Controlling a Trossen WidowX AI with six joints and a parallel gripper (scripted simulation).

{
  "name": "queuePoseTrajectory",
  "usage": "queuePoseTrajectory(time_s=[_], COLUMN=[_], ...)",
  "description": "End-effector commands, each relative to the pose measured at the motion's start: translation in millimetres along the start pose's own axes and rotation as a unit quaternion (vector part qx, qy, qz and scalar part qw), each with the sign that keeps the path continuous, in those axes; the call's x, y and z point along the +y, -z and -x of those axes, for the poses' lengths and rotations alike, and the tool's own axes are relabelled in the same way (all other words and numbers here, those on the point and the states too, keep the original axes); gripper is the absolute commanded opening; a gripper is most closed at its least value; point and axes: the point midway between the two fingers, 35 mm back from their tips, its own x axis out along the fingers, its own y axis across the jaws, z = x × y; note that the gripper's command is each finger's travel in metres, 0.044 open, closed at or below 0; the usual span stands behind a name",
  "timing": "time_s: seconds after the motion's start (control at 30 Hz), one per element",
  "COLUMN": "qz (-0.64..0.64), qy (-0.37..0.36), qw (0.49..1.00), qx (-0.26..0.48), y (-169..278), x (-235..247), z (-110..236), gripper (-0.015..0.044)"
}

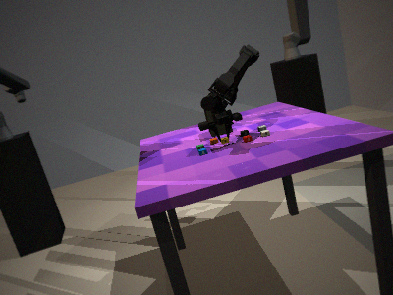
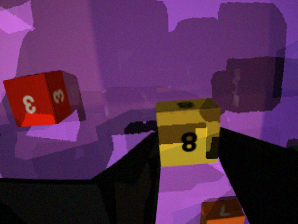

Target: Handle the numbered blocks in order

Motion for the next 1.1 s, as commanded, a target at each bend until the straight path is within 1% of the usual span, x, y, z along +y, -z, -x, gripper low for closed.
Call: queuePoseTrajectory(time_s=[0.0,0.47,0.8,1.07], qz=[0.002,0.002,0.002,0.002], qy=[0.002,0.002,0.002,0.002], qw=[1.0,1.0,1.0,1.0], qx=[0.001,0.001,0.001,0.001], y=[0,0,0,0], x=[0,0,0,0], z=[1,-14,-15,-15], gripper=[0.012,0.012,0.012,0.033])
